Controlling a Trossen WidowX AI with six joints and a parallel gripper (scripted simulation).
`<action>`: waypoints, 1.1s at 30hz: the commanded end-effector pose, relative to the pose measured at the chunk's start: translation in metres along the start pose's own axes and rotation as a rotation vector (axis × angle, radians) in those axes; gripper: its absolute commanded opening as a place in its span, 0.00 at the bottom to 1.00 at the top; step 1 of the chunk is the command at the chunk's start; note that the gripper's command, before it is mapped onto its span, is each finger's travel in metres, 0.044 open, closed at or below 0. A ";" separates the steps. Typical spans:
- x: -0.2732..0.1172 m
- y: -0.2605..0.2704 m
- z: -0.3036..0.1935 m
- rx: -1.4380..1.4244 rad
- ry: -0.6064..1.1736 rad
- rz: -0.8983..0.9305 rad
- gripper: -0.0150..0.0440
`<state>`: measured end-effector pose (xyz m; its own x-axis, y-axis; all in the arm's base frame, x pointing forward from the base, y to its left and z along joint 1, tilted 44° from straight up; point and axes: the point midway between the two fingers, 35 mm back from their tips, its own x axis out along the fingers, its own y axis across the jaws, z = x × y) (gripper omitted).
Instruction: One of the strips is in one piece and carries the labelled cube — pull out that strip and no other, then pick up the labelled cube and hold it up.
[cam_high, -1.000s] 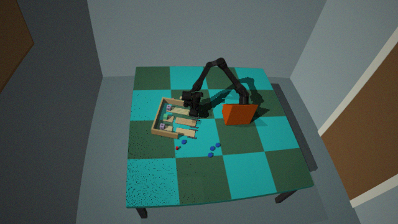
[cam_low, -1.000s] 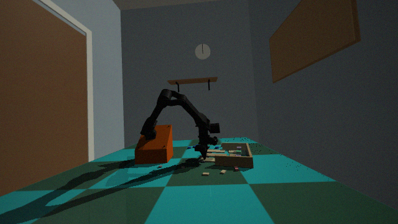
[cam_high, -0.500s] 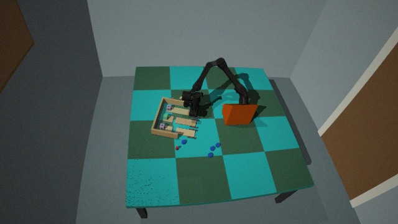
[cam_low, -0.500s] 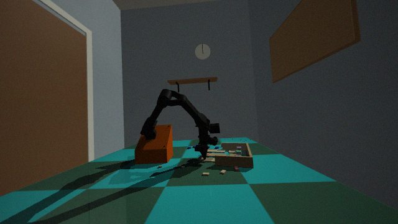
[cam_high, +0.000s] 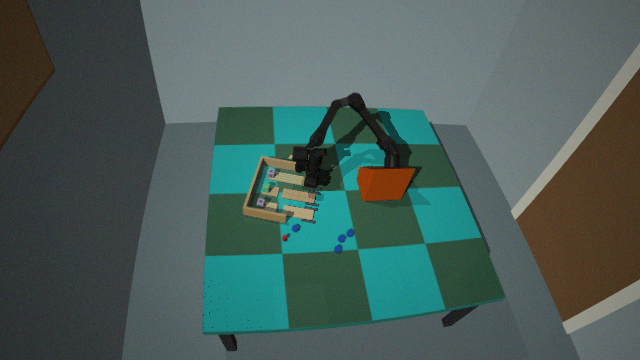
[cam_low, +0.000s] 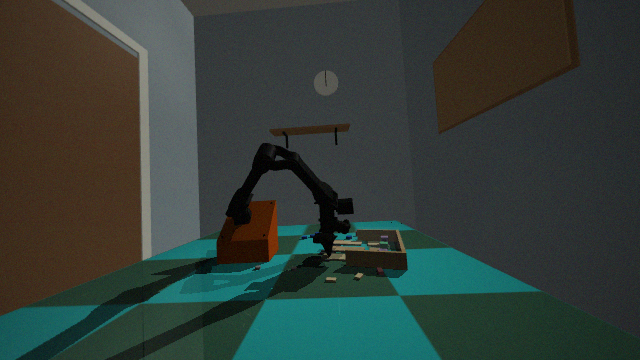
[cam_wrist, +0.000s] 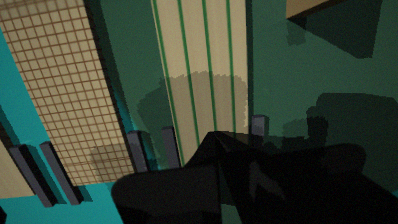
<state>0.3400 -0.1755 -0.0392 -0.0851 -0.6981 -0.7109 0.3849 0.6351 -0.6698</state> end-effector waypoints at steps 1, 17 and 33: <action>0.001 0.000 0.000 0.000 0.000 0.003 0.25; 0.002 0.001 -0.008 -0.001 0.000 0.003 0.25; 0.003 0.001 -0.033 -0.002 0.002 0.003 0.25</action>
<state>0.3177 -0.1673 -0.0453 -0.0739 -0.6997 -0.7106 0.3853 0.6372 -0.6674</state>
